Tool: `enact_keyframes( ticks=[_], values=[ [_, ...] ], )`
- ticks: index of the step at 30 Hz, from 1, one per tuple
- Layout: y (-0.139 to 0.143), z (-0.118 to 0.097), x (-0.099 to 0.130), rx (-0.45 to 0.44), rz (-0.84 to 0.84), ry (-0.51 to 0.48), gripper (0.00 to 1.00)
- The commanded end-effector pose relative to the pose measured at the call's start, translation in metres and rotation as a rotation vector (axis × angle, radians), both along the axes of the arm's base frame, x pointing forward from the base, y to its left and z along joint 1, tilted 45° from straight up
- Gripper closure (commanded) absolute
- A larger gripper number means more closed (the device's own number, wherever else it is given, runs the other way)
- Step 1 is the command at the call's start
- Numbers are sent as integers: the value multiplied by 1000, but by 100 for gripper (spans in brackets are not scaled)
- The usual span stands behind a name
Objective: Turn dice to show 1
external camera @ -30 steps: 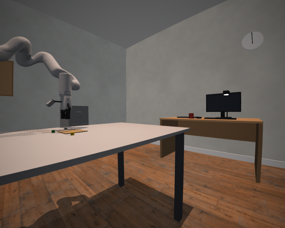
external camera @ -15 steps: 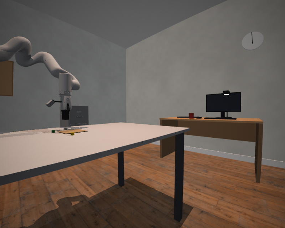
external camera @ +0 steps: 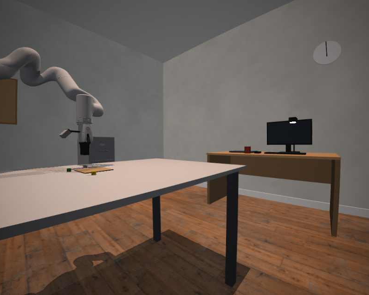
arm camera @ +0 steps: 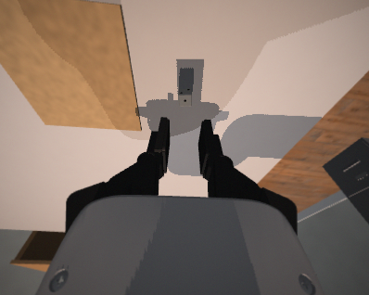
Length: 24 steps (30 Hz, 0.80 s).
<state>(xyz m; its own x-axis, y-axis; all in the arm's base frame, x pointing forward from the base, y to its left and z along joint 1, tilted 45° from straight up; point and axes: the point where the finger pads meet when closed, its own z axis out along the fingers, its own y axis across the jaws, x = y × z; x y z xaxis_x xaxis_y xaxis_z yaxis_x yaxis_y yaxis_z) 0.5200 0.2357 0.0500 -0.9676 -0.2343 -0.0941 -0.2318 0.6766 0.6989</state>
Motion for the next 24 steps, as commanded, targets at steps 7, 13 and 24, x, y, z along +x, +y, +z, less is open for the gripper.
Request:
enact_keyframes(
  ticks=[7,13,24],
  values=[
    [0,0,1,0,-1,-1,69],
    [2,-1,0,0,-1,-2,69],
    [8,-8,-1,1,-1,-2,69]
  ],
)
